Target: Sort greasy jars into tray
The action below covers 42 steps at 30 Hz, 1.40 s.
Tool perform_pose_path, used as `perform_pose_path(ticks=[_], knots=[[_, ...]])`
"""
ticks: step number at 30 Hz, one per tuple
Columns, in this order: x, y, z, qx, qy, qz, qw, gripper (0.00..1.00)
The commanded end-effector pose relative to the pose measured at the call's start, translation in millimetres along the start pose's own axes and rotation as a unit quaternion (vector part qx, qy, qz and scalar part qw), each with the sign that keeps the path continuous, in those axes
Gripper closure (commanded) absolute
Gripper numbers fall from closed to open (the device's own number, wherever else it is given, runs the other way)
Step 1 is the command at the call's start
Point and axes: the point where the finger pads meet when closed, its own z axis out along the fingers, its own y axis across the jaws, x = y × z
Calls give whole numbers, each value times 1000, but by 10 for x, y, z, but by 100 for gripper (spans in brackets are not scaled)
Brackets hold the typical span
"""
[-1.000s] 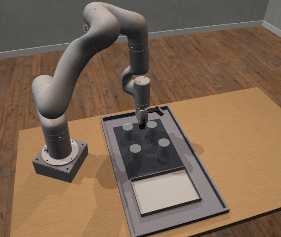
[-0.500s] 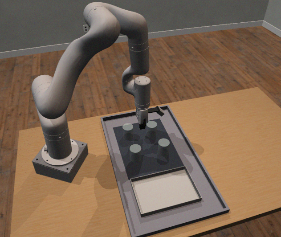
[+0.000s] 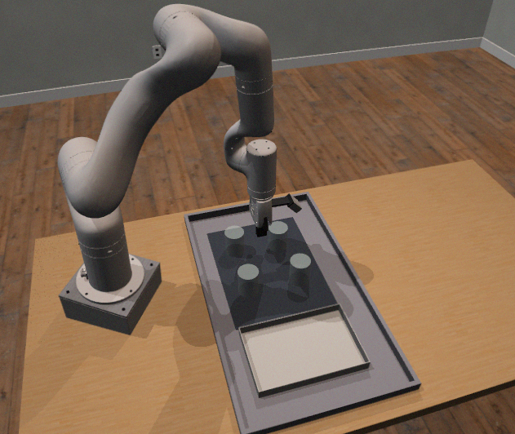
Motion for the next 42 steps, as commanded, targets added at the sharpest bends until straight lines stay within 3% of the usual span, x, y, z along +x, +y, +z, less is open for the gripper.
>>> perform_pose_path(ticks=[1, 42], knots=[[14, -2, -5, 0, 1, 0, 1000, 100], [60, -2, -5, 0, 1, 0, 1000, 100]])
